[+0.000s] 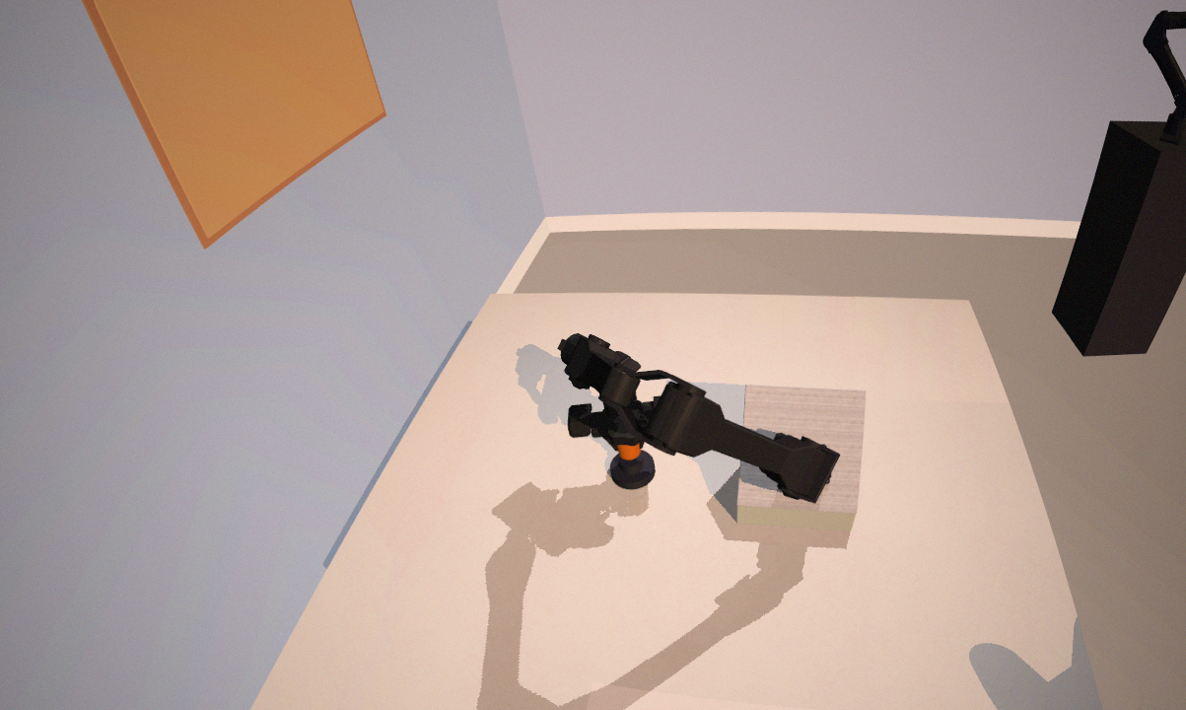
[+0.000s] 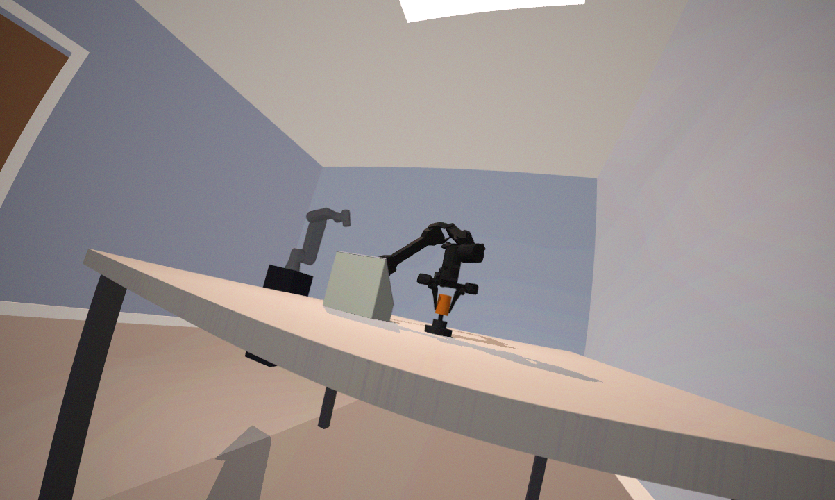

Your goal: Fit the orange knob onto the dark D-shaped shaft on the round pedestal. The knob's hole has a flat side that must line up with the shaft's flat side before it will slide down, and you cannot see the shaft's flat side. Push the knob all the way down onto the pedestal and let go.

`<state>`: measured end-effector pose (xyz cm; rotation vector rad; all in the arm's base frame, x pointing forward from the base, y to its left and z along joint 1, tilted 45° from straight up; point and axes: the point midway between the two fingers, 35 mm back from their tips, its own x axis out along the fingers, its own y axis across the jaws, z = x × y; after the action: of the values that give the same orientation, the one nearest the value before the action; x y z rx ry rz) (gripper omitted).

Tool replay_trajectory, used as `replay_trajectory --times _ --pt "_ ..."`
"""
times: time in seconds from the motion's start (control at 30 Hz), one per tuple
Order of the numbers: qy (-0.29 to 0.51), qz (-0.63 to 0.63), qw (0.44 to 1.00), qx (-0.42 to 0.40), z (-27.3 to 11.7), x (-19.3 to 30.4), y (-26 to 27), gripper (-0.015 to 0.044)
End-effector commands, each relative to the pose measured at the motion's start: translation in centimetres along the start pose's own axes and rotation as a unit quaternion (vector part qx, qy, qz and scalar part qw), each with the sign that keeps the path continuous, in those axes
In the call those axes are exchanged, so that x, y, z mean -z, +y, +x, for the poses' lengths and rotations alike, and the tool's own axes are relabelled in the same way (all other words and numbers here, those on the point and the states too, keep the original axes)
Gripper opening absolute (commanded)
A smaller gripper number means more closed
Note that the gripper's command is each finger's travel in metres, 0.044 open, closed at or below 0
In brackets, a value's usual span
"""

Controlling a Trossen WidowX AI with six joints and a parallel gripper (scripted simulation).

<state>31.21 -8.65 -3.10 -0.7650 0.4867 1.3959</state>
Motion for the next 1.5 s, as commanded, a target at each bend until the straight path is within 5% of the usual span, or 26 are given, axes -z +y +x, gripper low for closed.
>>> replay_trajectory --times 0.0,1.23,1.47 --pt "0.000 0.000 1.000 0.002 0.02 0.00 -0.08 0.0000" --pt "0.000 -0.105 0.994 0.002 -0.46 0.10 -0.37 0.0000" --pt "0.000 -0.203 0.979 0.002 -0.47 -0.04 -0.14 0.0000"
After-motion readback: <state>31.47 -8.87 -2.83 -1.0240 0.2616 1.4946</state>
